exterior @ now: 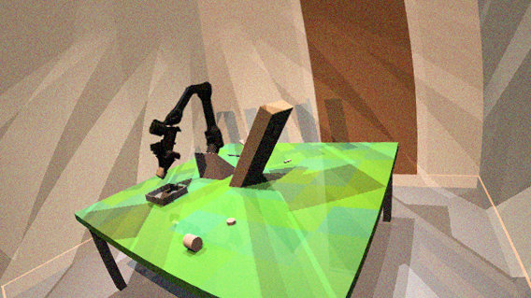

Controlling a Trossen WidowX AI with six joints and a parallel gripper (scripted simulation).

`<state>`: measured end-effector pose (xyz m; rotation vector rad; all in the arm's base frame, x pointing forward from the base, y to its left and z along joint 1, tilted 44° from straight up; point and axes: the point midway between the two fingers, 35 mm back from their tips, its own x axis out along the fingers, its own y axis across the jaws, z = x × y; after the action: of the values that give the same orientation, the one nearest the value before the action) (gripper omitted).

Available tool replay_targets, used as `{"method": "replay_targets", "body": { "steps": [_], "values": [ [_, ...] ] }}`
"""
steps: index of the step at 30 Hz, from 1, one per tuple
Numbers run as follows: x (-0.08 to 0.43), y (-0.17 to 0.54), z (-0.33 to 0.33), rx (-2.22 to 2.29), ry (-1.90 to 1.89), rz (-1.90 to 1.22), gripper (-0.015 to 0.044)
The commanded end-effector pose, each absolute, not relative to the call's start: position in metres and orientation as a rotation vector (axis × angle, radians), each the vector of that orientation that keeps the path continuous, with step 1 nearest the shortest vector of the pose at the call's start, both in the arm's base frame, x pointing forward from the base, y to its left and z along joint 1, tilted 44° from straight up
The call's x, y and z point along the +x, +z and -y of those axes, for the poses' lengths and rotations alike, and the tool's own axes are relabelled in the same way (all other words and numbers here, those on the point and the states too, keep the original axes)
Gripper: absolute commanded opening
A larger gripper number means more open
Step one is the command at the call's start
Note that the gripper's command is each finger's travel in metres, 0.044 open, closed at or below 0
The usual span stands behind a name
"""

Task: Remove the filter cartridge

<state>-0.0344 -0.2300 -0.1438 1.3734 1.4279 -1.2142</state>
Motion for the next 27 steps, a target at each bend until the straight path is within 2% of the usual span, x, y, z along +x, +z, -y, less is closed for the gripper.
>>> {"method": "replay_targets", "body": {
  "steps": [1,23,27],
  "values": [
    [-0.040,-0.146,0.229,1.370,-1.258,-1.420,0.0000],
    [-0.044,-0.201,0.178,1.370,-1.258,-1.422,0.0000],
    [-0.043,-0.198,0.178,1.387,-1.250,-1.426,0.0105]
  ]
}}
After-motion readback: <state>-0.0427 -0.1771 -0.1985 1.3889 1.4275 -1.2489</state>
